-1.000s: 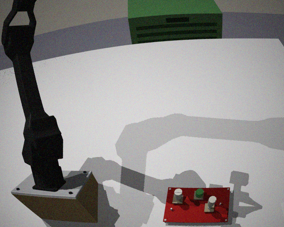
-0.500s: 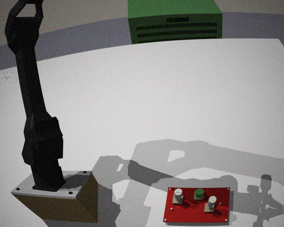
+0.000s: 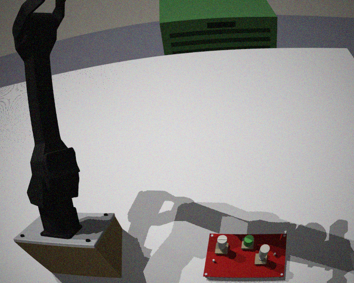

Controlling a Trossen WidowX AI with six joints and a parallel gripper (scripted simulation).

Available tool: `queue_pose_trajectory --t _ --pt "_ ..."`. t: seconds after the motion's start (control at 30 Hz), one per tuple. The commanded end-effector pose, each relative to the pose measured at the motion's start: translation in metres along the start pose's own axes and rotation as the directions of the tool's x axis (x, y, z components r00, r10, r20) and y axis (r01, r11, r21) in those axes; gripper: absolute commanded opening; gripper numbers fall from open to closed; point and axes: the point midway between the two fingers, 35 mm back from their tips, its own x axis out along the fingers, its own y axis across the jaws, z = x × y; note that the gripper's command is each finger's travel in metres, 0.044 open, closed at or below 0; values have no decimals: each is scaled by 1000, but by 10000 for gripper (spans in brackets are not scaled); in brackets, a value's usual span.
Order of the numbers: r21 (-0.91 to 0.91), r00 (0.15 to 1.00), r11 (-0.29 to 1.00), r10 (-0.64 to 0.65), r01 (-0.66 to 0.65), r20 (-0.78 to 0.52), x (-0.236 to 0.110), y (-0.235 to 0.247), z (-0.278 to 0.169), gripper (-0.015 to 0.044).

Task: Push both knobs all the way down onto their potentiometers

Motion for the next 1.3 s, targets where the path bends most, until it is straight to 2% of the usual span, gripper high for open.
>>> queue_pose_trajectory --t 0.0,0.27,0.57,0.93,1.27 --pt "-25 988 998 47 -51 -148 16 7 -46 0" --pt "-40 912 986 132 -160 -389 29 22 -124 0" --pt "0 748 956 231 -295 -622 23 41 -208 0" --pt "138 454 891 348 -433 -820 -11 65 -298 0" --pt "325 144 811 442 -487 -885 -60 87 -359 0"
